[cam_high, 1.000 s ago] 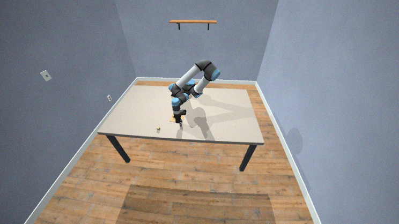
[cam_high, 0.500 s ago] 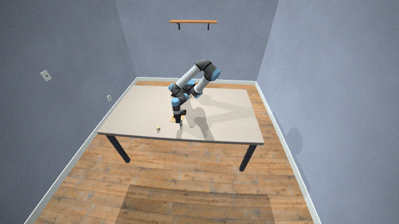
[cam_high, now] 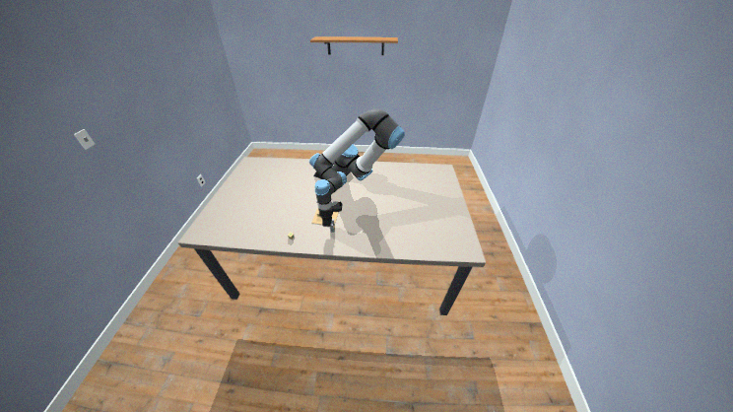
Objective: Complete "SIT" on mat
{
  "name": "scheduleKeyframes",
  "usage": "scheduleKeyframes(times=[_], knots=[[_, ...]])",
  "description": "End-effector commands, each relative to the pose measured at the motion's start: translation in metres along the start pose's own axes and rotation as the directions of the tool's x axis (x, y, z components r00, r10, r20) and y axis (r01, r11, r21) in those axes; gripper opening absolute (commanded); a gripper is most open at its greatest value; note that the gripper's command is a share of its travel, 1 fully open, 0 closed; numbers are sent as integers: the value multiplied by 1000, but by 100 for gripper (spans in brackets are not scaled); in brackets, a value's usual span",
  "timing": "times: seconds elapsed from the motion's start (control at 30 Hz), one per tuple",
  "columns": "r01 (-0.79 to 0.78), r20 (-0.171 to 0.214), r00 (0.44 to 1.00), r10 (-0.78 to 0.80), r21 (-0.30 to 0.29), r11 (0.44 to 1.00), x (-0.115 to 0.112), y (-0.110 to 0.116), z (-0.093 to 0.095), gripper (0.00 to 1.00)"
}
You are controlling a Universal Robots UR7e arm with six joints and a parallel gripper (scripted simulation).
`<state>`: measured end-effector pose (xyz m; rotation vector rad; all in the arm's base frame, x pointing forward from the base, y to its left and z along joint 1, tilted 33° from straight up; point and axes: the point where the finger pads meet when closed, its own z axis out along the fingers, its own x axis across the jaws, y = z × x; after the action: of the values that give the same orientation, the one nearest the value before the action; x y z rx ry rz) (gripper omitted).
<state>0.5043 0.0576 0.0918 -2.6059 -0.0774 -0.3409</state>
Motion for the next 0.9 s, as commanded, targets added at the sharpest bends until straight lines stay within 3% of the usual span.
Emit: scheduleKeyframes(times=[0.0,0.57,0.87], knots=[[0,-1,1000,0,-1,1000,0,0,0,49],[0,-1,1000,0,-1,1000,0,0,-9,49],[0,-1,1000,0,-1,1000,0,0,-56,49]])
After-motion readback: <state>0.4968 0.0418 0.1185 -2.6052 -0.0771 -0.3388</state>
